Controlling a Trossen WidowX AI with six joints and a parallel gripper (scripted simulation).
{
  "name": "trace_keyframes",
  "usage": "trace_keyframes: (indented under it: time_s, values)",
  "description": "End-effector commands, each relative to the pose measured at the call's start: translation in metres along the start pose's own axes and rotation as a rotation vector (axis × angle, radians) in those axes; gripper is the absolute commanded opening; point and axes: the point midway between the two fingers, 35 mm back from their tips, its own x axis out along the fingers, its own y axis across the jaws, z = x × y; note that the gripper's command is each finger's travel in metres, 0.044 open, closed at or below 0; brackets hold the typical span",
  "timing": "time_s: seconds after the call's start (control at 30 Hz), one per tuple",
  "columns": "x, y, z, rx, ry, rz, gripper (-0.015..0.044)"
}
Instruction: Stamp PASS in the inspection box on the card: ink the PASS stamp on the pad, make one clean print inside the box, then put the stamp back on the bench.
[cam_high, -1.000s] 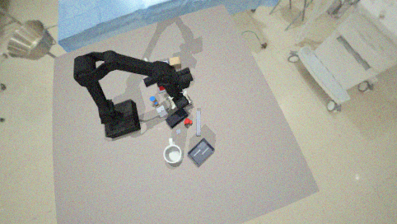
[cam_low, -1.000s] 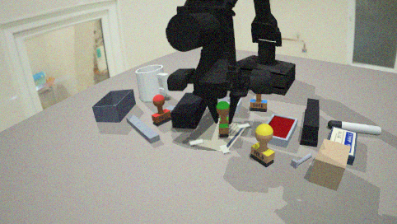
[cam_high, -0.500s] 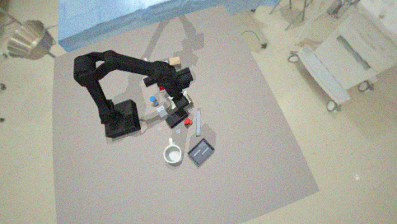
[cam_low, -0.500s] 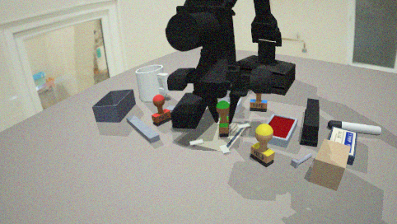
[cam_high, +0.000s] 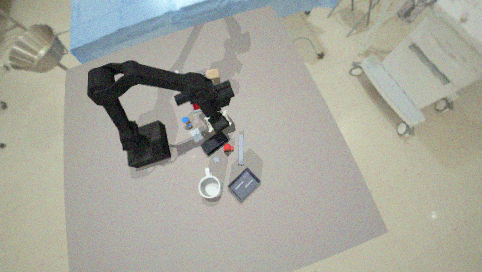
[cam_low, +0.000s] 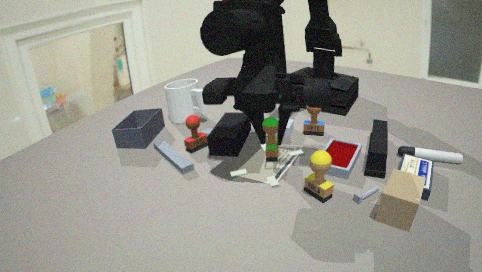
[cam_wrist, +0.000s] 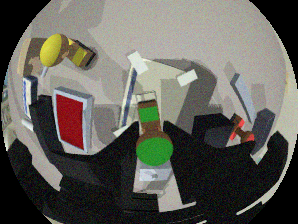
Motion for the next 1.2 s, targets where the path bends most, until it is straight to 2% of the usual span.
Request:
trace_keyframes:
  time_s: [0.0, 1.17]
  values:
    - [-0.006, 0.000, 0.001, 0.003, -0.003, 0.002, 0.0000]
    - [-0.060, 0.000, 0.001, 0.003, -0.003, 0.001, 0.0000]
